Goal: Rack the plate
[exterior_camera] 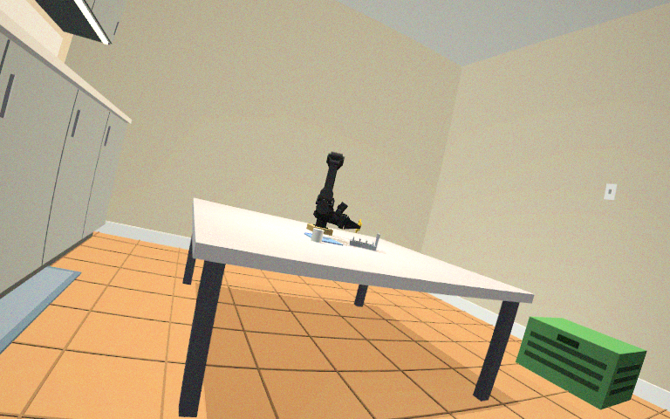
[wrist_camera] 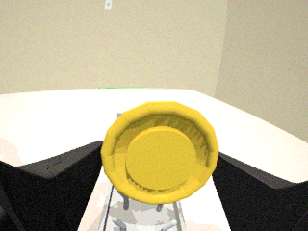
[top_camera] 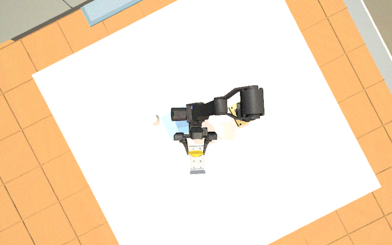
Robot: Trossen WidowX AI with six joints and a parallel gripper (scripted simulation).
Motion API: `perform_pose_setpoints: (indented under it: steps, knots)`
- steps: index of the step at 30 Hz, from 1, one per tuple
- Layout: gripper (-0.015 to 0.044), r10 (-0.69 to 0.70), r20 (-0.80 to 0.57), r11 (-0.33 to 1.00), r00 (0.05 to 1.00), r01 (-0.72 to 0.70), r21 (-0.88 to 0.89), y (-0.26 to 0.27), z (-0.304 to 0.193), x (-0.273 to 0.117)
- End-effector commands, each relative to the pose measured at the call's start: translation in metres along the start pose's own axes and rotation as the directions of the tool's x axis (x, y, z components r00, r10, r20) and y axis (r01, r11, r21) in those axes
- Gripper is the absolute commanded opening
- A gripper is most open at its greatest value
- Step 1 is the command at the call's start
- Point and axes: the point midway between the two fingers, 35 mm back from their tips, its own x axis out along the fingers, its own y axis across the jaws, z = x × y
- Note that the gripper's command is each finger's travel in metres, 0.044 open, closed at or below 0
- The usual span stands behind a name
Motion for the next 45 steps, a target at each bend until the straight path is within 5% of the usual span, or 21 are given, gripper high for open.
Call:
perform_pose_setpoints:
  steps: [1, 38, 45]
  knots:
    - [0.0000, 0.001, -0.002, 1.000, 1.000, -0.001, 0.004, 0.000, -0.006, 0.003]
    - [0.0000, 0.002, -0.003, 1.000, 1.000, -0.002, 0.006, 0.005, -0.037, 0.015]
    - [0.0184, 0.002, -0.003, 1.000, 1.000, -0.002, 0.003, 0.005, -0.038, 0.015]
